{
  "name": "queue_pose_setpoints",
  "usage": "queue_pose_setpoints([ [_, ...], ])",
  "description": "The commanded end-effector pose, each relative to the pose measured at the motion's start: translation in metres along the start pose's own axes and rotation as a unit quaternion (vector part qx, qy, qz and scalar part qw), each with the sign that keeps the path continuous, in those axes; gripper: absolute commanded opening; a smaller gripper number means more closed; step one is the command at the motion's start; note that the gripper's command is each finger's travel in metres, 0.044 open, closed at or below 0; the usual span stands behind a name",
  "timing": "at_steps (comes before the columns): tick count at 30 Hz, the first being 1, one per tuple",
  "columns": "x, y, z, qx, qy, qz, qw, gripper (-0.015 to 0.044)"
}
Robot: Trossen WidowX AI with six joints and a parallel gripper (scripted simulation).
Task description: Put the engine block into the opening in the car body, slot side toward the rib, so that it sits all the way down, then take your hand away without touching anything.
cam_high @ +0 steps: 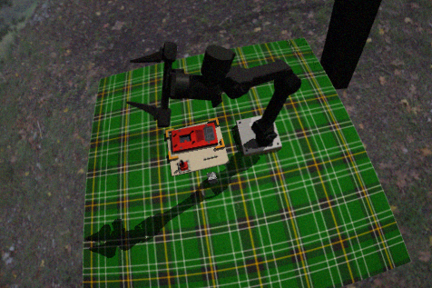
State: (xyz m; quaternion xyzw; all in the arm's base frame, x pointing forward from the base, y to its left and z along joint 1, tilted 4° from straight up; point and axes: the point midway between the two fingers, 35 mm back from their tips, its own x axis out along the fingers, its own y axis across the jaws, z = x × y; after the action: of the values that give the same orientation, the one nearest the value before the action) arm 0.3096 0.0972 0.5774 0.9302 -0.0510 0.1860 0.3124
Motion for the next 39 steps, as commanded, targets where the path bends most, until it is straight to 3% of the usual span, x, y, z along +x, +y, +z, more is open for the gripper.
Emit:
queue_pose_setpoints([
  [1,0.005,-0.032,0.018,-0.035,-0.022,-0.052,0.998,0.044],
  [17,-0.014,-0.147,0.102,-0.159,-0.114,-0.27,0.943,0.044],
  [39,-0.095,-0.239,0.205,-0.279,-0.193,-0.528,0.779,0.044],
])
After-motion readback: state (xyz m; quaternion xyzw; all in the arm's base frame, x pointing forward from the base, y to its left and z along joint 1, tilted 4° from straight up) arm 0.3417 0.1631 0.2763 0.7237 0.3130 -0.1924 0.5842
